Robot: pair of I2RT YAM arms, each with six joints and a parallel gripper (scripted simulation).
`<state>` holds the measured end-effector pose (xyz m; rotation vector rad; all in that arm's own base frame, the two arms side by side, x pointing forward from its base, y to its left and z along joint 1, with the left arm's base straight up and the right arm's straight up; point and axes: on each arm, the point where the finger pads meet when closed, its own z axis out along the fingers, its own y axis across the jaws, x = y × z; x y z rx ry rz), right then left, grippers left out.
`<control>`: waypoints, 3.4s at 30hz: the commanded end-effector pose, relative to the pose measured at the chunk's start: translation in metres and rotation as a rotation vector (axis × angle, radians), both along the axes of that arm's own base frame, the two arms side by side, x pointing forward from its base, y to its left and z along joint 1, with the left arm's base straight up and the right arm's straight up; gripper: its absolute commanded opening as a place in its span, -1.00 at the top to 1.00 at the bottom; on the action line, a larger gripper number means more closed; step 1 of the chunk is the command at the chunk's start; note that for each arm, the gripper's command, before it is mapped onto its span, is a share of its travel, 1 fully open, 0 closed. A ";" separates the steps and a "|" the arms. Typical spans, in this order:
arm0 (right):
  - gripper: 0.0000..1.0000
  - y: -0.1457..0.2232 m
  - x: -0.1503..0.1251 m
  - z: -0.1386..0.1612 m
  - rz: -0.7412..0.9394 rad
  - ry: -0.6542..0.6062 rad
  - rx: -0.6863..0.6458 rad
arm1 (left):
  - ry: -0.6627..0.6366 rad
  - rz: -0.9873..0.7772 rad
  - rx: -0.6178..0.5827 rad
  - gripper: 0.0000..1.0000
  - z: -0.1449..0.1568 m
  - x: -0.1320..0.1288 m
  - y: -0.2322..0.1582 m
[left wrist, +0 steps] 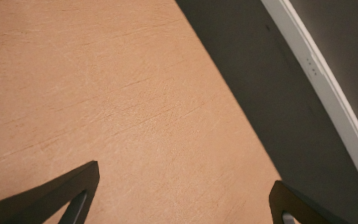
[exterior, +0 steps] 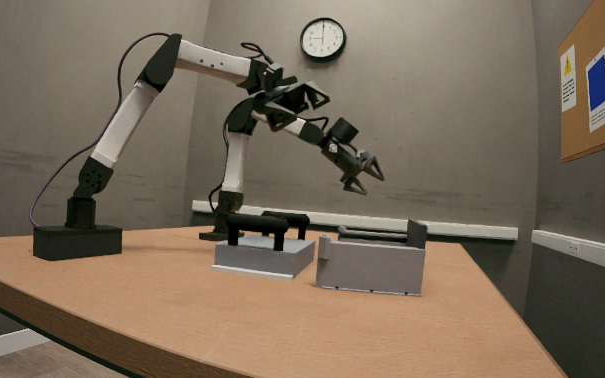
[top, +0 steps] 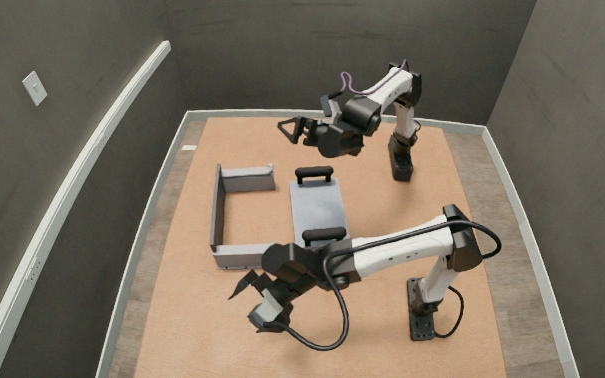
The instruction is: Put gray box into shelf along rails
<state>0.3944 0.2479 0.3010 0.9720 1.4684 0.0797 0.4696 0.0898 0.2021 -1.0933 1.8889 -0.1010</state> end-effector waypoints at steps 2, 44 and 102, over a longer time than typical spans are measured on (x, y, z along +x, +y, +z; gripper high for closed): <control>-0.55 -0.002 -0.002 0.001 0.017 0.031 -0.008 | 0.003 0.017 0.001 -0.55 0.001 -0.003 0.001; -0.15 -0.067 -0.087 -0.183 0.939 0.764 -0.416 | 0.240 -0.426 0.394 -0.15 -0.062 -0.180 -0.236; -0.15 -0.066 -0.056 -0.236 0.988 0.747 -0.448 | 0.233 -0.664 0.451 -0.15 -0.107 -0.179 -0.295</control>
